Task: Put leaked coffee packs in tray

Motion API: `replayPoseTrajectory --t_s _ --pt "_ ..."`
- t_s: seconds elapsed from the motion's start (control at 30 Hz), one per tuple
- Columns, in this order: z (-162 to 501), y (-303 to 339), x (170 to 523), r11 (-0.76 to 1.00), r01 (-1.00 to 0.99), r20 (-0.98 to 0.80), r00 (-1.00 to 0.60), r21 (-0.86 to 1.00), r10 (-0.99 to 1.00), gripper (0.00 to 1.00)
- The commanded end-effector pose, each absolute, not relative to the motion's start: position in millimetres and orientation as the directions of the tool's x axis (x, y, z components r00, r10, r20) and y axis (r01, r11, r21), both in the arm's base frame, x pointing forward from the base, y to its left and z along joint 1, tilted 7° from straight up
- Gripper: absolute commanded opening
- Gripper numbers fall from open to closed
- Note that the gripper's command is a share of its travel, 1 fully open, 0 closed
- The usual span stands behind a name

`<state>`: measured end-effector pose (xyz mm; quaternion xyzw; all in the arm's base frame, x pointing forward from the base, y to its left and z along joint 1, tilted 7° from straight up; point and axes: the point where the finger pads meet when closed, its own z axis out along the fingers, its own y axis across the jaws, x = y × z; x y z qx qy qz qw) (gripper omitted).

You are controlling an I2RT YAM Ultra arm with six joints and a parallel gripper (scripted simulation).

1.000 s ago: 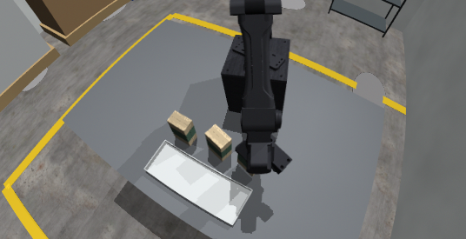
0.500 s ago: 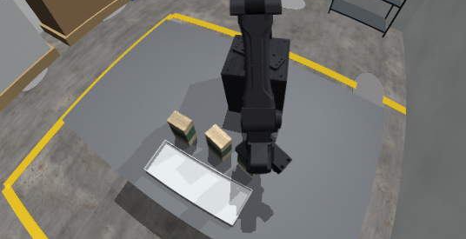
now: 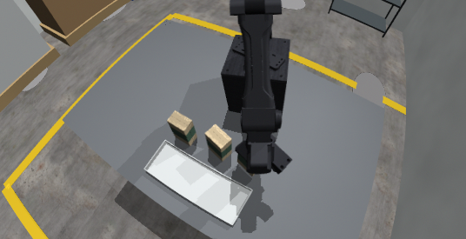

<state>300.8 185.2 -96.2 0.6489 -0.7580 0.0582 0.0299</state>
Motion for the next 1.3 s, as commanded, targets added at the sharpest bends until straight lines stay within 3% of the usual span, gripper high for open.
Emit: replayPoseTrajectory --t_s 0.0,0.57,1.27 --pt "-72.4 203.2 315.0 0.145 -0.985 0.070 -0.152 -0.093 -0.986 0.26" --pt "-84.4 195.3 329.0 0.154 -0.986 0.097 -0.160 -0.067 -0.982 0.26" --pt "-81.1 209.0 409.0 0.153 -0.986 0.095 -0.159 -0.068 -0.983 0.26"
